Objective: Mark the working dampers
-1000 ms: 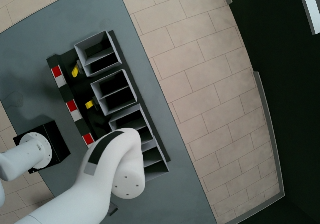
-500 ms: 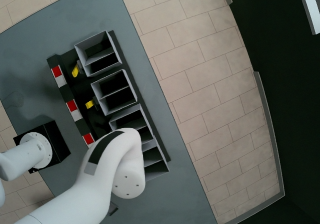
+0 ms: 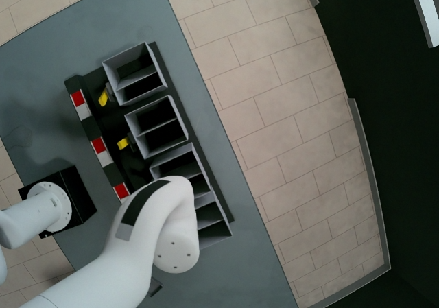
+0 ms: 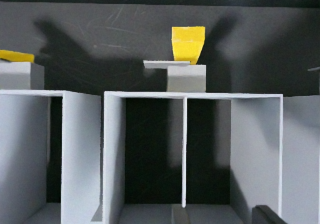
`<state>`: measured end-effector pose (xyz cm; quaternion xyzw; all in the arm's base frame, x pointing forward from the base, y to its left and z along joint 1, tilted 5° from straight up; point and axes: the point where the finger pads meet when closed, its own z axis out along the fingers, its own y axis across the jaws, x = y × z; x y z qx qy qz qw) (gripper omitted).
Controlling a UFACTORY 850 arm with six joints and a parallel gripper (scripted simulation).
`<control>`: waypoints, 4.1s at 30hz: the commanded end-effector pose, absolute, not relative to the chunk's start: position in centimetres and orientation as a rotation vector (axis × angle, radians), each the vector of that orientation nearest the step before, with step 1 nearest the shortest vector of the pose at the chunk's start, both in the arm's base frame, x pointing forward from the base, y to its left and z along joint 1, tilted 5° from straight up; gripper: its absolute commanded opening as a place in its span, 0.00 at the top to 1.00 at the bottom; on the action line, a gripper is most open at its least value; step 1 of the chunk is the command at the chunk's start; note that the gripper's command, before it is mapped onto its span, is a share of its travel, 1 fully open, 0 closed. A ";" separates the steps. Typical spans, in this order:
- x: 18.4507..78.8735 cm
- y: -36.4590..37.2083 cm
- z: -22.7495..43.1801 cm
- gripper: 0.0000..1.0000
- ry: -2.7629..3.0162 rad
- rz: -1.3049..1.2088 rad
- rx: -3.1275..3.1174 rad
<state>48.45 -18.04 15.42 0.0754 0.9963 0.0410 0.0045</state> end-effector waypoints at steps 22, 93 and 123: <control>48.5 -18.1 15.5 0.61 3.119 0.127 0.236; 37.2 -16.7 7.4 0.61 3.105 0.262 0.235; 37.2 -16.4 5.4 0.61 3.105 0.262 0.235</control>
